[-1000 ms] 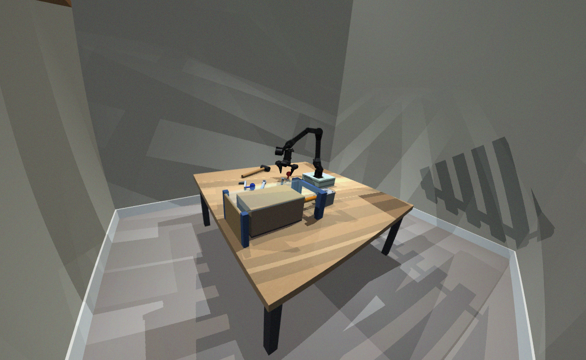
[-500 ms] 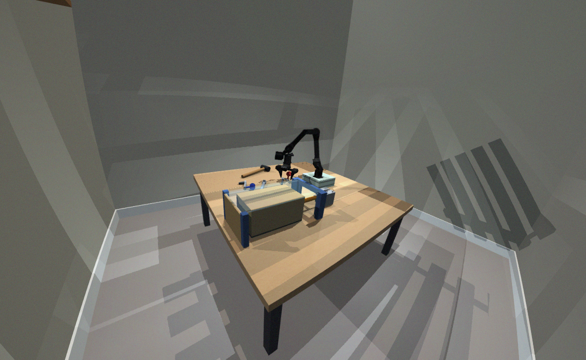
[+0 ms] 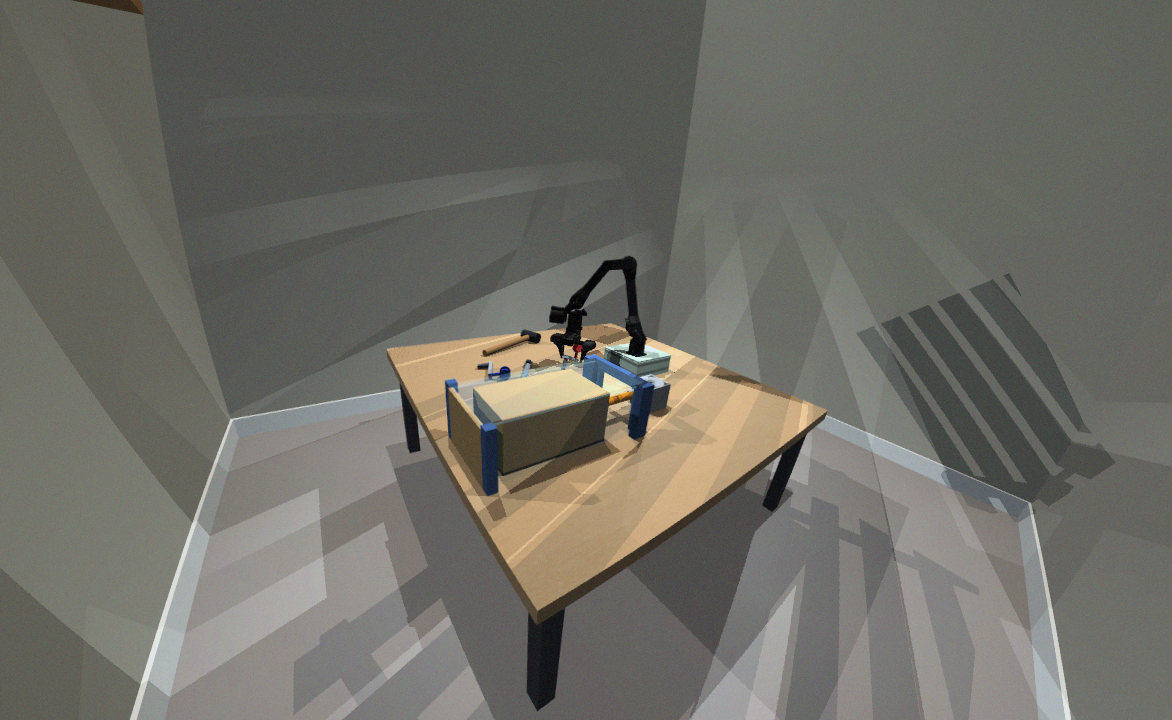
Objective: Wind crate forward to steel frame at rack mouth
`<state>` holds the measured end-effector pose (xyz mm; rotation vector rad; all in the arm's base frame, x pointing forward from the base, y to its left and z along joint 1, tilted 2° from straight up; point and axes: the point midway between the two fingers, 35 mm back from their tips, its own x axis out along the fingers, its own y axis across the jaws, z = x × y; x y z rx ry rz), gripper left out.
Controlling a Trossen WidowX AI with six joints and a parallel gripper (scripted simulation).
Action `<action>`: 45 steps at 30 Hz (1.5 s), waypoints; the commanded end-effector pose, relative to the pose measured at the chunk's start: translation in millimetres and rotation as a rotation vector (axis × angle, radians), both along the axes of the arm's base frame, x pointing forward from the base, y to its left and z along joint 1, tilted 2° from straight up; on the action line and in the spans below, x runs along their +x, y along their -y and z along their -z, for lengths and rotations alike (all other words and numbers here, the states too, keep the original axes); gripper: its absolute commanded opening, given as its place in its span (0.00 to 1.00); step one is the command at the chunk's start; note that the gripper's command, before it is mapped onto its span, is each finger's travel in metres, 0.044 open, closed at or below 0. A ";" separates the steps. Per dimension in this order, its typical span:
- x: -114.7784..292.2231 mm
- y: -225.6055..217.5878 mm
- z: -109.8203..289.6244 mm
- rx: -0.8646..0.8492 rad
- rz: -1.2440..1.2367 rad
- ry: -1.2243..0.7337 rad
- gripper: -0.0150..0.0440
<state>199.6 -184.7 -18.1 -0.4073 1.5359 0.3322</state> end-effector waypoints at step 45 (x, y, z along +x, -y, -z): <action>2.4 -7.5 -121.0 0.034 -0.015 0.063 0.25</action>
